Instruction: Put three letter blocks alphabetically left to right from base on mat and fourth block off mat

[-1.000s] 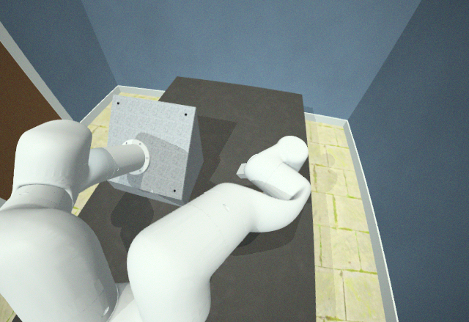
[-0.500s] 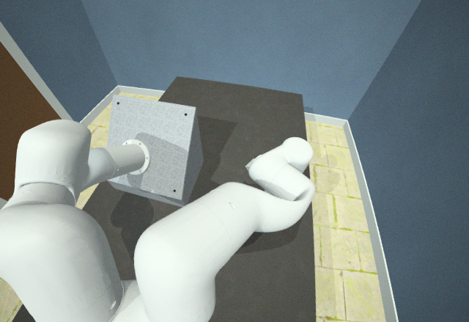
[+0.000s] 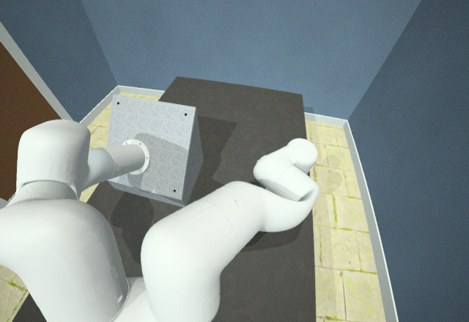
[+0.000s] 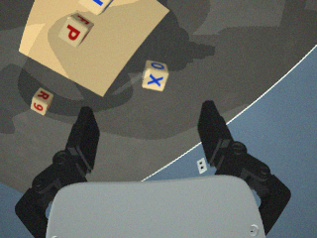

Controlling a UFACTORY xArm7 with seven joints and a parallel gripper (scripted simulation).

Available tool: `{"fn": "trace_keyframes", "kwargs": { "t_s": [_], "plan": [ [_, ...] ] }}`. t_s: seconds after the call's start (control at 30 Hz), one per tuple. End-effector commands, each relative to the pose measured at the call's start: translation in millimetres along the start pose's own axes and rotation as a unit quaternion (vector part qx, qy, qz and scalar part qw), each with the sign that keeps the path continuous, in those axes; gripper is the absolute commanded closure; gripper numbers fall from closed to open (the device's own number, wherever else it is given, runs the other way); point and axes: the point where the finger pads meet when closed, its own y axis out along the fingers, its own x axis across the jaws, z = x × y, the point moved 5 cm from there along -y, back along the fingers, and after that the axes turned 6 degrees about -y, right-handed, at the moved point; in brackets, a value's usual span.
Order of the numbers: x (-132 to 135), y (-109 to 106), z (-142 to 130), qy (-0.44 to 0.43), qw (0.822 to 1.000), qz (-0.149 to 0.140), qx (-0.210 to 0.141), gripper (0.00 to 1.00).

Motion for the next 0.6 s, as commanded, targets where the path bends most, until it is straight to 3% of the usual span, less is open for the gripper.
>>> {"fn": "trace_keyframes", "kwargs": {
  "t_s": [0.0,0.23,0.47,0.5,0.57],
  "plan": [
    [4.9,-2.0,-3.7,0.069,0.998,-0.002,-0.004,0.0],
    [8.0,-1.7,-7.3,0.131,0.991,-0.003,-0.005,0.0],
    [8.4,-1.6,-7.8,0.14,0.99,-0.003,-0.006,0.0],
    [8.4,-1.6,-7.8,0.14,0.99,-0.003,-0.006,0.58],
    [8.4,-1.6,-7.8,0.14,0.99,-0.003,-0.006,0.58]
  ]
}}
